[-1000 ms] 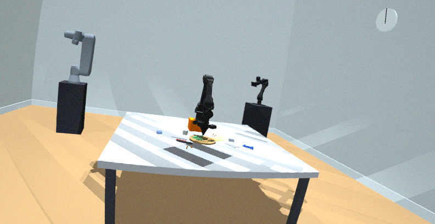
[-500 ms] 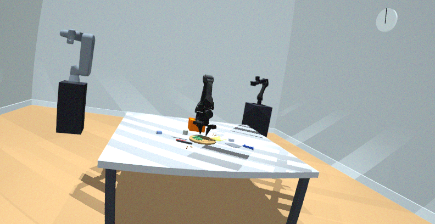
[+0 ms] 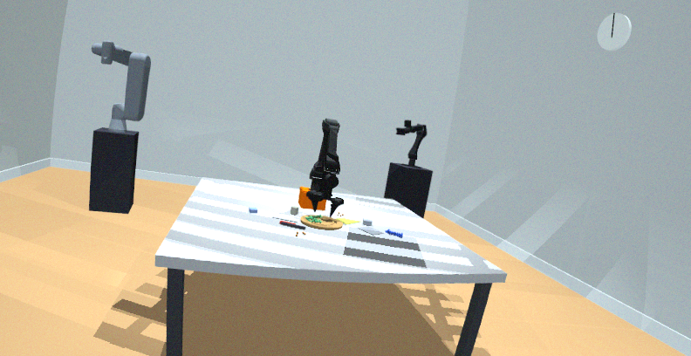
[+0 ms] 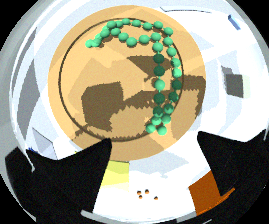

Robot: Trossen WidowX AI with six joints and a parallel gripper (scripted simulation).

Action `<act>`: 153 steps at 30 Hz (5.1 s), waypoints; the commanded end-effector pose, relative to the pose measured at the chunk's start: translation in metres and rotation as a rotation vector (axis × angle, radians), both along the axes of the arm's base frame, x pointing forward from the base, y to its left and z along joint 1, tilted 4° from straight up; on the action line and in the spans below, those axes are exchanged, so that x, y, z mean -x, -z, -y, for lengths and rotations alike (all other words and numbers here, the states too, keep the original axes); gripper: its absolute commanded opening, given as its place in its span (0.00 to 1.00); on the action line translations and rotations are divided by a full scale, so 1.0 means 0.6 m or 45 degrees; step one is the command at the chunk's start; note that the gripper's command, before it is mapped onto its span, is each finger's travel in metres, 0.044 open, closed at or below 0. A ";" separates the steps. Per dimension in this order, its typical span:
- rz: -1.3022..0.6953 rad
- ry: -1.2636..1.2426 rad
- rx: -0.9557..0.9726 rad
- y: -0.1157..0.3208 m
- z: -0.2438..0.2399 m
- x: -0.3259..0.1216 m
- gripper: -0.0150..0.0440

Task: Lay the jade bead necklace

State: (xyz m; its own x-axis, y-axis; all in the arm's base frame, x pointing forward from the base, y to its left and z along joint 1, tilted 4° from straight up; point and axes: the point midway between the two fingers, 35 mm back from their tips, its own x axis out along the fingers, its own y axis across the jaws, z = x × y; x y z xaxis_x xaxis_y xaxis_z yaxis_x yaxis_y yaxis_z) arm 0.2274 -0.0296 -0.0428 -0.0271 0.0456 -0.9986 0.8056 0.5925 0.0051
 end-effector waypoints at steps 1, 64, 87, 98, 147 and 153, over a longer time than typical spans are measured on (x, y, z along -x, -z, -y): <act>-0.001 0.006 0.002 -0.001 0.000 0.000 1.00; -0.001 0.006 0.002 -0.001 0.000 0.000 1.00; 0.002 -0.051 -0.002 -0.003 0.006 -0.005 0.91; 0.057 -1.005 -0.028 -0.034 0.114 -0.080 0.90; 0.062 -1.402 -0.025 0.021 0.166 -0.099 0.90; 0.062 -1.402 -0.025 0.021 0.166 -0.099 0.90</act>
State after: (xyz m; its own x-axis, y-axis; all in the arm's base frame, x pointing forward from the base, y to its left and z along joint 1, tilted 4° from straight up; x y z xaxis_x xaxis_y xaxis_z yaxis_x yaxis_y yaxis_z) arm 0.2904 -0.1301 -0.0519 -0.0101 0.0349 -0.9993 -0.1614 0.9862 0.0361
